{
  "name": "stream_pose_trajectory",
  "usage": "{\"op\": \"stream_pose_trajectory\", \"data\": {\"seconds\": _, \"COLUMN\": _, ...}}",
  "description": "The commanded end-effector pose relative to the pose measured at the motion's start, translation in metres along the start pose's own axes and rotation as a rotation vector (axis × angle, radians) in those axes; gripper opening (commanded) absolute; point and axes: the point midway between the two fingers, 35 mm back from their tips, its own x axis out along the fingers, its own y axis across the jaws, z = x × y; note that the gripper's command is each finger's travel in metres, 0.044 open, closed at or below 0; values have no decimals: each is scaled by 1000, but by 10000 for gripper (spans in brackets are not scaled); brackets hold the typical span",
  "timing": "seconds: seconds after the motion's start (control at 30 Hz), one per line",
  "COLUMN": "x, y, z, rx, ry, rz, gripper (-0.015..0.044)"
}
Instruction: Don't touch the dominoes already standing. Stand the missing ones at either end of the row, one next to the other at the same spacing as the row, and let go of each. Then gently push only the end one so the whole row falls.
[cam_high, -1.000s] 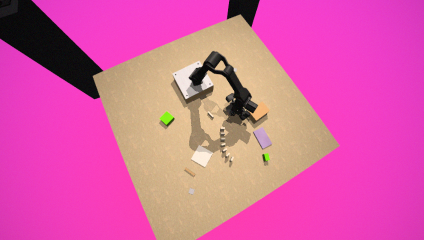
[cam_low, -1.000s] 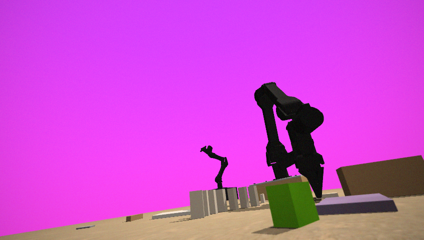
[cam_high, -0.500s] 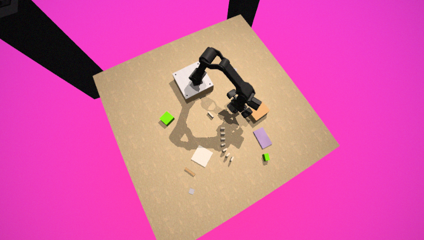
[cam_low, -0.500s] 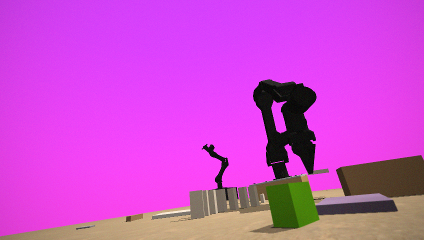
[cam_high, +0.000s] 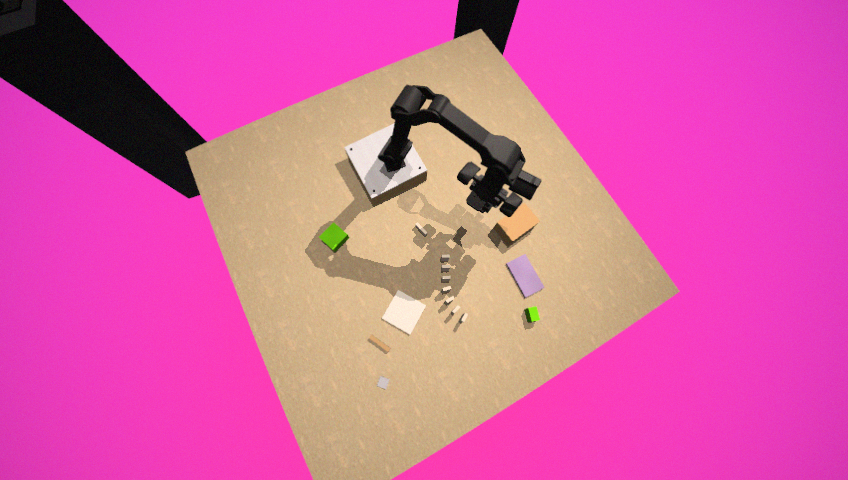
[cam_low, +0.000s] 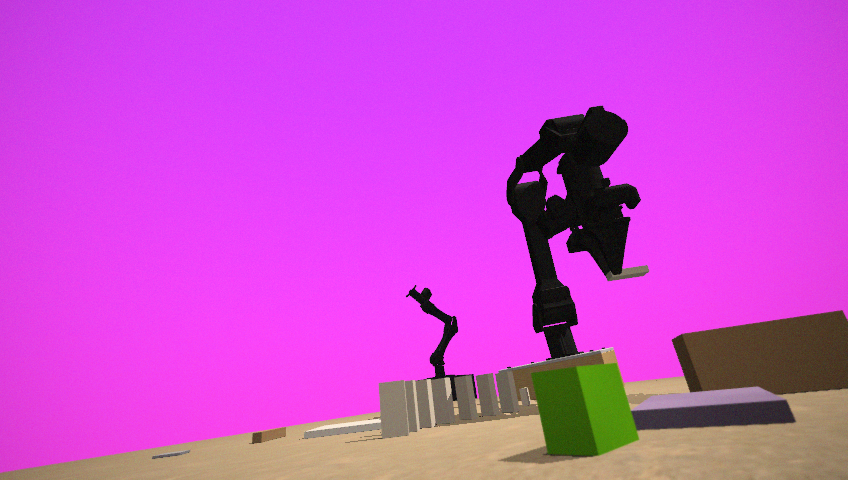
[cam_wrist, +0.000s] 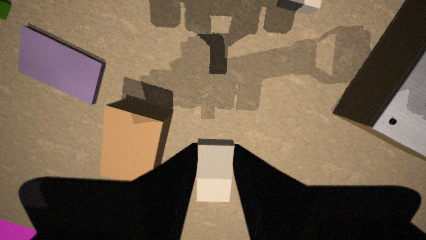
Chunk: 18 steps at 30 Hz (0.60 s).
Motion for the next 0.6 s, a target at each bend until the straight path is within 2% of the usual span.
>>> {"op": "stream_pose_trajectory", "data": {"seconds": 0.0, "x": -3, "y": -23, "z": -41, "rx": -478, "ry": 3, "rz": -1, "gripper": 107}}
{"op": "stream_pose_trajectory", "data": {"seconds": 0.13, "x": -2, "y": -51, "z": -79, "rx": -1025, "ry": 6, "rz": -1, "gripper": 107}}
{"op": "stream_pose_trajectory", "data": {"seconds": 0.2, "x": -2, "y": -62, "z": -91, "rx": -1204, "ry": 7, "rz": -1, "gripper": 107}}
{"op": "stream_pose_trajectory", "data": {"seconds": 0.57, "x": -2, "y": -63, "z": -92, "rx": -1227, "ry": 7, "rz": -1, "gripper": 107}}
